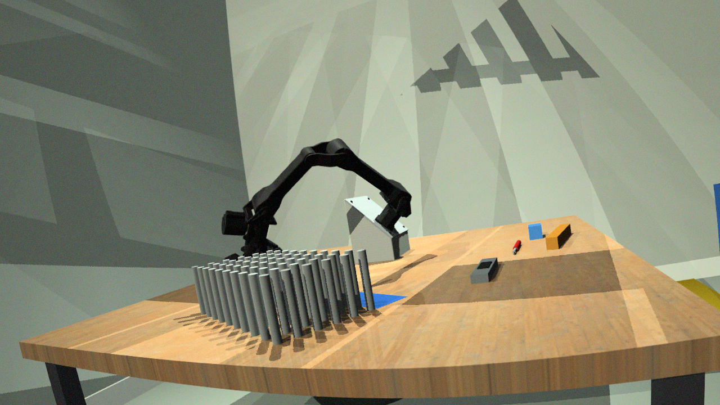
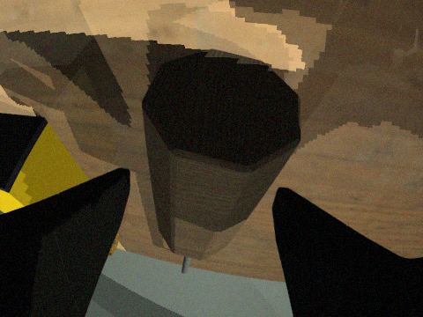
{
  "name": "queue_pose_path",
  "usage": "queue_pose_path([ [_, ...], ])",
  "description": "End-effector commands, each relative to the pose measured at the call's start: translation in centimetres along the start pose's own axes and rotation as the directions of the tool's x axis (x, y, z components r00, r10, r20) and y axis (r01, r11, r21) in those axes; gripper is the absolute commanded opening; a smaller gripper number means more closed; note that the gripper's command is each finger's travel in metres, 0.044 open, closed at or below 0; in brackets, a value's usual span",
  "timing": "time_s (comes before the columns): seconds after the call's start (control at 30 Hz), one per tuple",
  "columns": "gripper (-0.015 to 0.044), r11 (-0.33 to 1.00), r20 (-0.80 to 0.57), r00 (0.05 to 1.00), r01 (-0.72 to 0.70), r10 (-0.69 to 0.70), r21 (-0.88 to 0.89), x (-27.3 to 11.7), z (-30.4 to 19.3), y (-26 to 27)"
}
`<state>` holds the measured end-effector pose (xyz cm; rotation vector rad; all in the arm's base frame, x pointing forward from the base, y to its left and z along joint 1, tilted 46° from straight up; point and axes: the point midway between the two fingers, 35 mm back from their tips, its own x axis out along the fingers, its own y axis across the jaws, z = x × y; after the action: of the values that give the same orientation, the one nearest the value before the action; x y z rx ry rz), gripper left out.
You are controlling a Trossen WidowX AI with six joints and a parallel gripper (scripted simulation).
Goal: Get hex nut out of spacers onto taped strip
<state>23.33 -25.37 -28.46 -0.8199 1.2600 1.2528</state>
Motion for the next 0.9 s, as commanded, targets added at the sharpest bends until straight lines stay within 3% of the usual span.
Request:
queue_pose_path([
  [0.0, 0.028, 1.0, 0.003, 1.0, 0.0, 0.0, 0.003, 0.4, 0.4, 0.0],
  [0.1, 0.0201, 1.0, 0.003, 1.0, 0.0, 0.0, 0.003, 0.4, 0.4, 0.0],
  [0.37, 0.0148, 1.0, 0.003, 1.0, 0.0, 0.0, 0.003, 0.4, 0.4, 0.0],
  [0.57, 0.0, 1.0, 0.0, 1.0, 0.015, -0.015, 0.014, -1.8, -0.3, -0.3],
  [0.87, 0.0, 1.0, -0.005, 1.0, 0.01, -0.01, 0.009, -6.0, -3.9, 0.0],
])
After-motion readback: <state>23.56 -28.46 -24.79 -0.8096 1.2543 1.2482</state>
